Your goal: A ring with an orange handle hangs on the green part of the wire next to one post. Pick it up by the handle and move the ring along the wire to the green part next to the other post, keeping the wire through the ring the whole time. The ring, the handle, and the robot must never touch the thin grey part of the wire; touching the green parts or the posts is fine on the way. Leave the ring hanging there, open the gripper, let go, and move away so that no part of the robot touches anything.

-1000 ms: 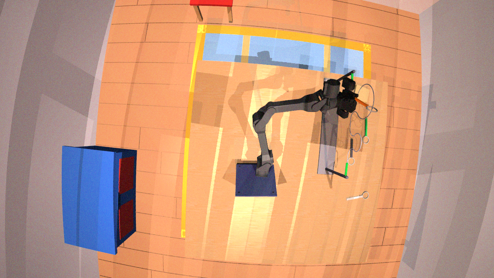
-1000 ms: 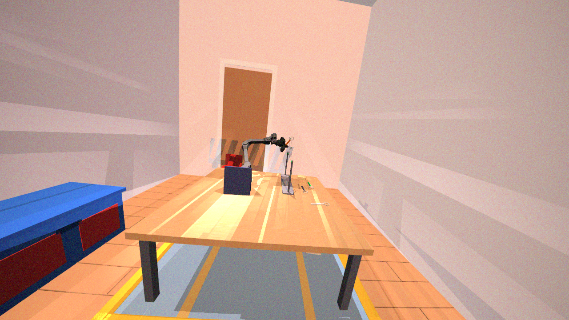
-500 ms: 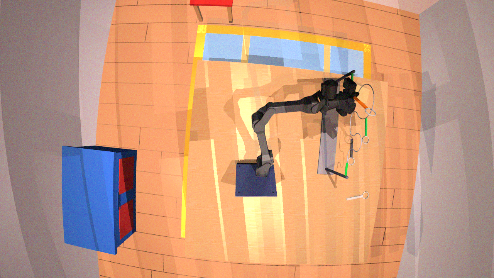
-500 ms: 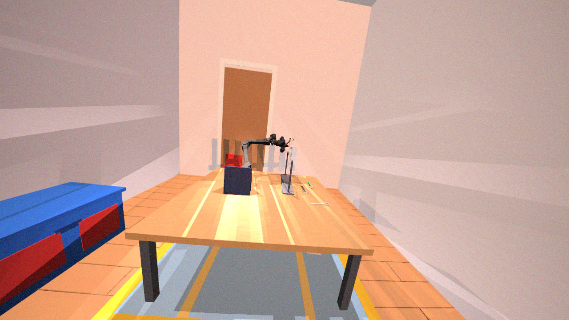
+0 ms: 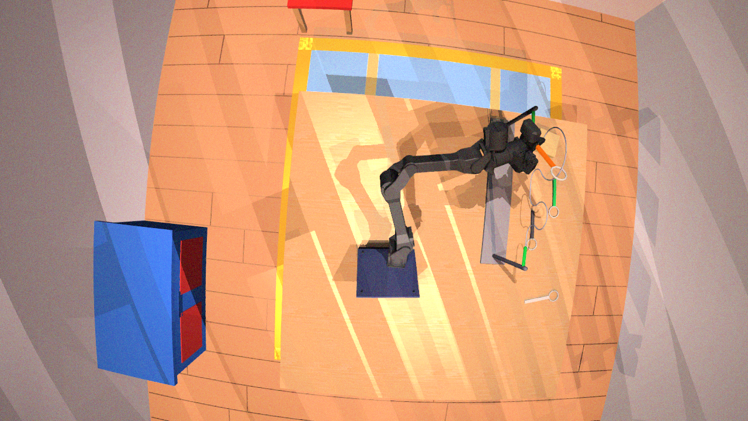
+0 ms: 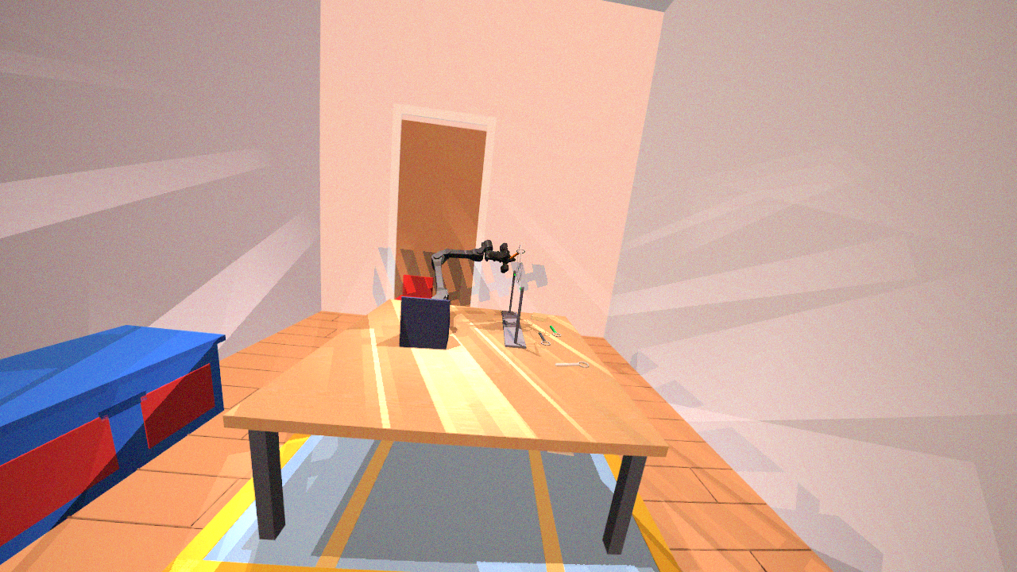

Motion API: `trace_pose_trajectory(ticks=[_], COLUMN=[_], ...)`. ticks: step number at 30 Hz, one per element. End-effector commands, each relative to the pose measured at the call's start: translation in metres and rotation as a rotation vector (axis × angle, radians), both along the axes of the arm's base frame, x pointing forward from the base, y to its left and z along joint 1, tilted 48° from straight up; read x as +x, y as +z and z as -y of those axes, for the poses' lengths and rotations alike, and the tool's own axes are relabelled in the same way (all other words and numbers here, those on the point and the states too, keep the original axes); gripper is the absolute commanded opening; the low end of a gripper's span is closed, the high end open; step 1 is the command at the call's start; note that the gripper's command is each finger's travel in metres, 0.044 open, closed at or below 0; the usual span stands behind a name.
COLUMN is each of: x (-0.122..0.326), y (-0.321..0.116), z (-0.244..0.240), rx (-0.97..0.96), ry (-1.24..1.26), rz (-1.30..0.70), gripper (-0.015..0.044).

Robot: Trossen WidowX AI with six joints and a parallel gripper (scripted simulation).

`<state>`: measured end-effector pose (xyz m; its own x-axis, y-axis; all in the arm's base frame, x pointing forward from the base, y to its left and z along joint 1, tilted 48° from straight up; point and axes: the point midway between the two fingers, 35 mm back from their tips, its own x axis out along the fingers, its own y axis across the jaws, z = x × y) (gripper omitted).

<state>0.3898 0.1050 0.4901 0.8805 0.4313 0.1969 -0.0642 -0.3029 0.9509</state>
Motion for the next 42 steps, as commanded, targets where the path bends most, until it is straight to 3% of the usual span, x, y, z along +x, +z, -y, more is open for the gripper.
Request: trace_pose_trajectory(ticks=[1, 42], x=[0.001, -0.007], y=[-0.002, 0.010], z=[0.001, 0.013], rx=[0.049, 0.564], ry=[-0.003, 0.056], rz=[-0.011, -0.003], gripper=[-0.0150, -0.0150])
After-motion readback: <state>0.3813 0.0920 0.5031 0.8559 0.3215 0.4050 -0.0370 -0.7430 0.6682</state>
